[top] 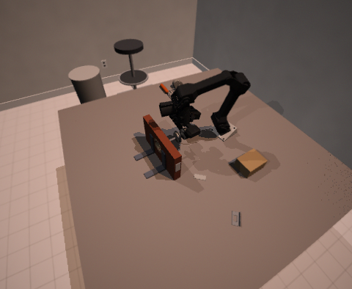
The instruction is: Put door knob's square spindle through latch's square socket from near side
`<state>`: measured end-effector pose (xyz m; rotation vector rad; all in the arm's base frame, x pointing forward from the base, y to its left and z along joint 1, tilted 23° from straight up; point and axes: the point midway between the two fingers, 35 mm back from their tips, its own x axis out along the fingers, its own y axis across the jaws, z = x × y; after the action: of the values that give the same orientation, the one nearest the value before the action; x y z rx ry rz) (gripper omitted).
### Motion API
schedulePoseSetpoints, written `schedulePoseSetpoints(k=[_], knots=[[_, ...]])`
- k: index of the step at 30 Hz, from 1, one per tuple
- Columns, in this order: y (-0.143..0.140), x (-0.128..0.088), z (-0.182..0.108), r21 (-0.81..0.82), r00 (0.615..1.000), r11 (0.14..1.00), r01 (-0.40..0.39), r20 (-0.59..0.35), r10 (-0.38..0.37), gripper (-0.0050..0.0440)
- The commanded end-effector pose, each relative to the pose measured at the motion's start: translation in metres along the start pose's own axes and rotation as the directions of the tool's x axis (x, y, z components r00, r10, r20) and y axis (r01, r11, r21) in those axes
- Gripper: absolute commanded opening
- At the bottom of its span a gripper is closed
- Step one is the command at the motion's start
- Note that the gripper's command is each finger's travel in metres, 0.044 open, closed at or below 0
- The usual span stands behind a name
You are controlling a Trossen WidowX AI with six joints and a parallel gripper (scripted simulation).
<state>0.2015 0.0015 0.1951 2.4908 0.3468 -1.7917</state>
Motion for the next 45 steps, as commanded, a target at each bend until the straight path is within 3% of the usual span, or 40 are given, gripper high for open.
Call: schedulePoseSetpoints(k=[1,45], knots=[[0.0000,-0.0029,-0.0038,0.002,1.000,1.000,-0.002,-0.016,0.003,0.0000],[0.0007,0.0006,0.0004,0.001,1.000,1.000,0.002,-0.013,-0.002,0.0000]])
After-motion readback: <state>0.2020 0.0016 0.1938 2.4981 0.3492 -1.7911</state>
